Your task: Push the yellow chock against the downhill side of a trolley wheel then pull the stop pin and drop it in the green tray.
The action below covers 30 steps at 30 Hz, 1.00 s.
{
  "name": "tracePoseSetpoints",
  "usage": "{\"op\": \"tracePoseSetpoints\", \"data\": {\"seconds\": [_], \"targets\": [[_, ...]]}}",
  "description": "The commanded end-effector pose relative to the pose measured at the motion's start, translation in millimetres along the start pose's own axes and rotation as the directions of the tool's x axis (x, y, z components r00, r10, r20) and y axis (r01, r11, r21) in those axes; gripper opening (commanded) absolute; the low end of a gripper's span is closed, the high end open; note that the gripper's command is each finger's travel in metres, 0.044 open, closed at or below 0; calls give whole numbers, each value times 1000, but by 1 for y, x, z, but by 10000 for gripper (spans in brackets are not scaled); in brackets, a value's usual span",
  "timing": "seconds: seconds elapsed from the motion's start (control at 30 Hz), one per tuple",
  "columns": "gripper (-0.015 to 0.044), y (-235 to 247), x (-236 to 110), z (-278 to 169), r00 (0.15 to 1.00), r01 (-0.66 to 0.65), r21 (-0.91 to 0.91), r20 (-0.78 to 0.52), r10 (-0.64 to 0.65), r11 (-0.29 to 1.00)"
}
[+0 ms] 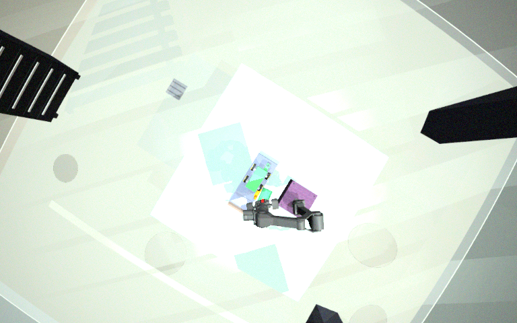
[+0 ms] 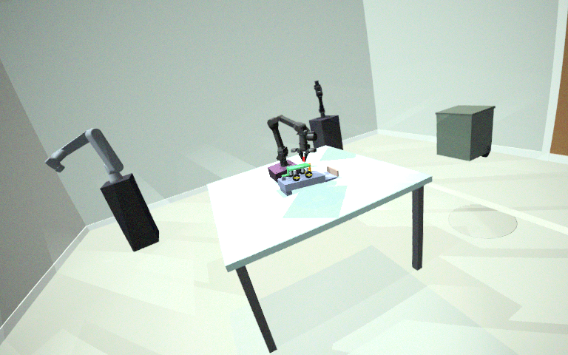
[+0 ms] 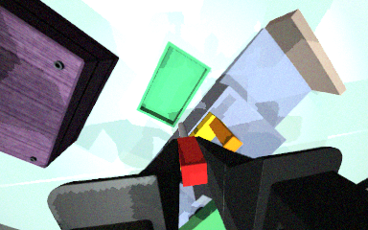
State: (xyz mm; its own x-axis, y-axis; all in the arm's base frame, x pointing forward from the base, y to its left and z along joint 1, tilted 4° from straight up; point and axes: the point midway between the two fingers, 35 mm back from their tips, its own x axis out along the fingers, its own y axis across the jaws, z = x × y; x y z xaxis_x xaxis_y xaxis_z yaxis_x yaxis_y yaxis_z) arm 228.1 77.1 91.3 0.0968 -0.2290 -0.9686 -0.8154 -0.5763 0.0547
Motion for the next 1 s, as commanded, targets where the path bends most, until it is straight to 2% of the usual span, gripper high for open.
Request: {"op": "tracePoseSetpoints", "data": {"seconds": [0.0,0.43,0.97], "targets": [[0,0,-1,0,1000,25,-115,15,-23,993],[0,1,0,-3,995,80,-485,85,-45,871],[0,2,0,-6,984,179,-813,163,-78,553]]}}
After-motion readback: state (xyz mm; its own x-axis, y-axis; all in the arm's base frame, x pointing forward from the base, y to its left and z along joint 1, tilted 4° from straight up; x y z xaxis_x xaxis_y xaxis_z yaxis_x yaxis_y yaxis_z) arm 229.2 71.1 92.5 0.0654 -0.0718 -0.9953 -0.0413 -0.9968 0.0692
